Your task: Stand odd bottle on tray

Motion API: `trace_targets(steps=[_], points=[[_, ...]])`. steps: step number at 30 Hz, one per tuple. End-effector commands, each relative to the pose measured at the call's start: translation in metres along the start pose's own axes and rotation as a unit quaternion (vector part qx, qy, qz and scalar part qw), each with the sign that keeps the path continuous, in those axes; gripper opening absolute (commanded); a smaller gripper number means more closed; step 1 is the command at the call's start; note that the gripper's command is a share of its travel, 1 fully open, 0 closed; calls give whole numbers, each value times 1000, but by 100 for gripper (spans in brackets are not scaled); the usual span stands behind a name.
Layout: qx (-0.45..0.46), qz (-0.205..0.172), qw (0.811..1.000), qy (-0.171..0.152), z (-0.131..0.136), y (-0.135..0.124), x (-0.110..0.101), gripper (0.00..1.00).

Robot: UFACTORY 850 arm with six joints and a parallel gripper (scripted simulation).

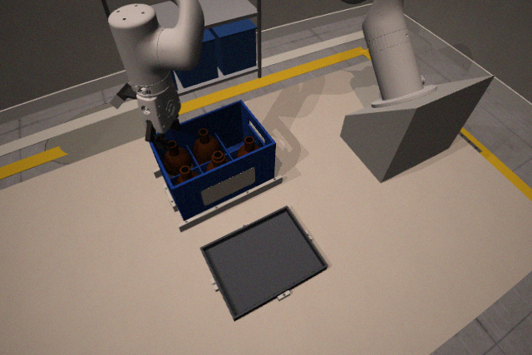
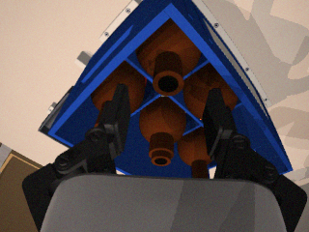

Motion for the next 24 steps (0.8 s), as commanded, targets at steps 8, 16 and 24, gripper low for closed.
trace_targets(steps=[8,16,24], points=[[0,0,1000,0,0,0,-30,65],[0,0,1000,0,0,0,-41,65],[0,0,1000,0,0,0,-43,0]])
Point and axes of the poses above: the point where the finger pads meet when closed, its own x axis out along the fingers, its own z axis across the jaws, y = z × x, the point moved 3 cm from there along -x, back along the fingers, and after that the axes turned 14 degrees about -x, right-handed, at the moved point
